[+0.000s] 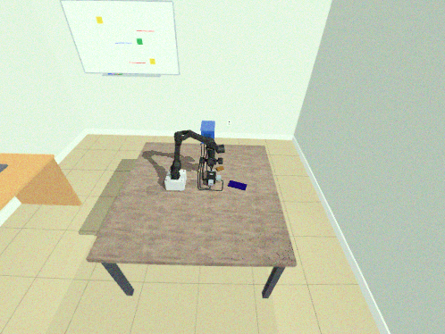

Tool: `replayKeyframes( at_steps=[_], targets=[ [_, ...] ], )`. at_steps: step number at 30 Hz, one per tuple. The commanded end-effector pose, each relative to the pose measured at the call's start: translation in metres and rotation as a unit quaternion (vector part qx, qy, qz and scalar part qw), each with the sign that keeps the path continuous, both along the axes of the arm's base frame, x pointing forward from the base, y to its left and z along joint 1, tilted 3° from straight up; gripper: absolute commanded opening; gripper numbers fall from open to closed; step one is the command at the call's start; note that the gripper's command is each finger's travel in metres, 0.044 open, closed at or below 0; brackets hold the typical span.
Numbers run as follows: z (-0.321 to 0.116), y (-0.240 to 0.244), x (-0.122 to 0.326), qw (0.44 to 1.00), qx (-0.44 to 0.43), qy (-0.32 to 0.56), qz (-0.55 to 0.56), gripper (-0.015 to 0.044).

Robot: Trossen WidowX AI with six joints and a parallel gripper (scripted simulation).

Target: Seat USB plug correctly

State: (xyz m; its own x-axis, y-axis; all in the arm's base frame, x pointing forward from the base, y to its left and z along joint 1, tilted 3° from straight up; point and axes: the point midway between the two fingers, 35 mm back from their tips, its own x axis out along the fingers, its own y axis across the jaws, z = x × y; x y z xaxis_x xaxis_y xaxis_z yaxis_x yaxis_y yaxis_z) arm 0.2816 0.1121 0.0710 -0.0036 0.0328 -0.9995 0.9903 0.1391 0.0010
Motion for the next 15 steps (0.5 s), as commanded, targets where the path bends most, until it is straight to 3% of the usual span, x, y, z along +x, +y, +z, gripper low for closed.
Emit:
replayKeyframes(
  at_steps=[1,15],
  targets=[
    [-0.0008,-0.0007,0.0006,1.0,-0.003,-0.002,-0.002,0.0],
    [-0.0025,-0.001,0.0006,1.0,-0.008,-0.002,-0.005,0.0]
  ],
)
